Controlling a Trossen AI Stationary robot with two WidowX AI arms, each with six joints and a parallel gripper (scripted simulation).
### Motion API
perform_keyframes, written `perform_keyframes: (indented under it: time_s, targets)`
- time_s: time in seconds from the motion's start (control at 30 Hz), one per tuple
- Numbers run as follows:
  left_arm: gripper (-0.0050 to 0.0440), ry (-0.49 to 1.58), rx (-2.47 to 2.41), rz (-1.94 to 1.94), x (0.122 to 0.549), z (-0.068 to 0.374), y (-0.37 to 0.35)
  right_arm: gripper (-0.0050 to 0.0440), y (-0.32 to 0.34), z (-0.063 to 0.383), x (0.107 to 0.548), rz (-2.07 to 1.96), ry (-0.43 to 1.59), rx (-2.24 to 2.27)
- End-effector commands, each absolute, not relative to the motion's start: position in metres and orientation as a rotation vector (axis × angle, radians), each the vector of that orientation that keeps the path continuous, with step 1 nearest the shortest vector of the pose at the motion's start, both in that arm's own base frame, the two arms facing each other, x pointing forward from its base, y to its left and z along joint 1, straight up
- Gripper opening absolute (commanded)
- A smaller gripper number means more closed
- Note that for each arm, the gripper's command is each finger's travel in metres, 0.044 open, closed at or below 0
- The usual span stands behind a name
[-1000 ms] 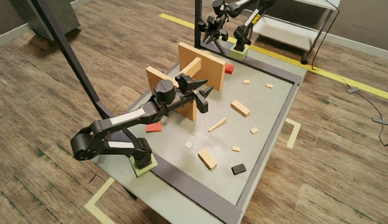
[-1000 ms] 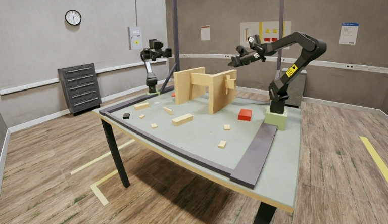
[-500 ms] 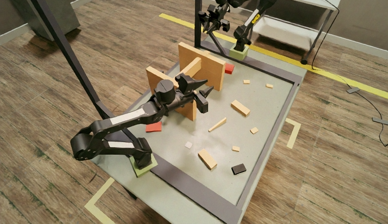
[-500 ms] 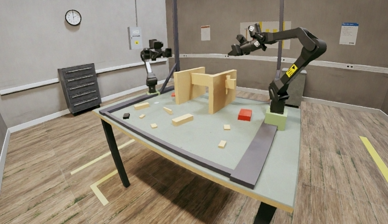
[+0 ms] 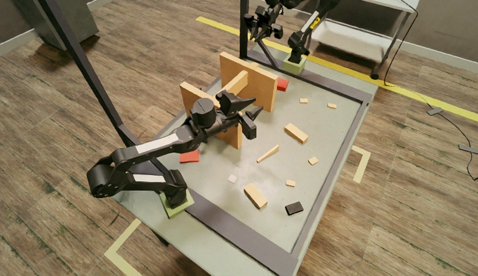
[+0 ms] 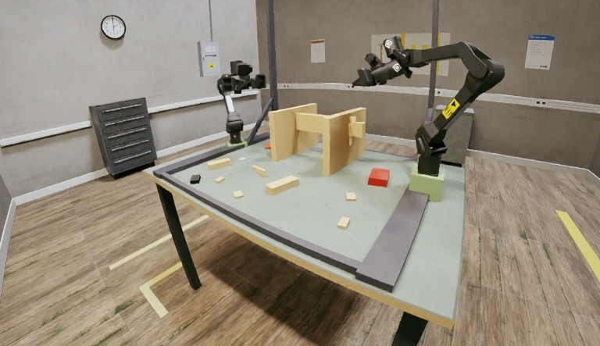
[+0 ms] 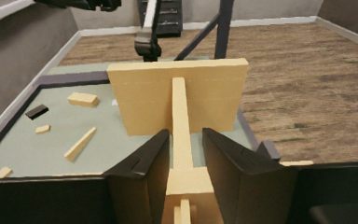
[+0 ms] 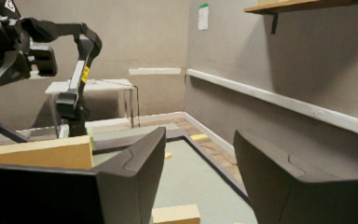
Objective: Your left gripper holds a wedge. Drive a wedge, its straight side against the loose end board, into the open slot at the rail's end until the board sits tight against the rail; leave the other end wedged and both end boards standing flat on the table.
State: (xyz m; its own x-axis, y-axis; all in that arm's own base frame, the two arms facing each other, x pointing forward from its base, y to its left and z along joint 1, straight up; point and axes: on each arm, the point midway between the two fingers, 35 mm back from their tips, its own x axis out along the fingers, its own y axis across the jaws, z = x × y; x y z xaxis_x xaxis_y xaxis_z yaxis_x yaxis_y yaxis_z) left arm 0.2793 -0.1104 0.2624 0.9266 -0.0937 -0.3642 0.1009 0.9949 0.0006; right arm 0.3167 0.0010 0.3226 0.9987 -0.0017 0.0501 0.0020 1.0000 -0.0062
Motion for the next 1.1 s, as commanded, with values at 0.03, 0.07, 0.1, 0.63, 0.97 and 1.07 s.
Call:
perform_keyframes:
  time_s: [0.03, 0.07, 0.1, 0.63, 0.97, 1.07]
  targets:
    - [0.0095, 0.347, 0.002, -0.104, 0.2784, 0.2738, -0.1097, 0.0194, 0.0009, 0.3254, 0.3168, -0.001, -0.057, -0.01]
    - [0.0095, 0.354, 0.006, -0.103, 0.2788, 0.2706, -0.1099, 0.0194, 0.0009, 0.3254, 0.3168, -0.001, -0.057, -0.01]
    - [0.0095, 0.349, 0.003, -0.104, 0.2787, 0.2732, -0.1099, 0.0194, 0.0009, 0.3254, 0.3168, -0.001, -0.057, -0.01]
    - [0.0095, 0.349, 0.003, -0.104, 0.2787, 0.2732, -0.1099, 0.0194, 0.0009, 0.3254, 0.3168, -0.001, -0.057, -0.01]
    - [0.0, 0.349, 0.003, -0.104, 0.2787, 0.2732, -0.1099, 0.0194, 0.0009, 0.3254, 0.3168, -0.001, -0.057, -0.01]
    - [0.0, 0.349, 0.003, -0.104, 0.2787, 0.2732, -0.1099, 0.0194, 0.0009, 0.3254, 0.3168, -0.001, -0.057, -0.01]
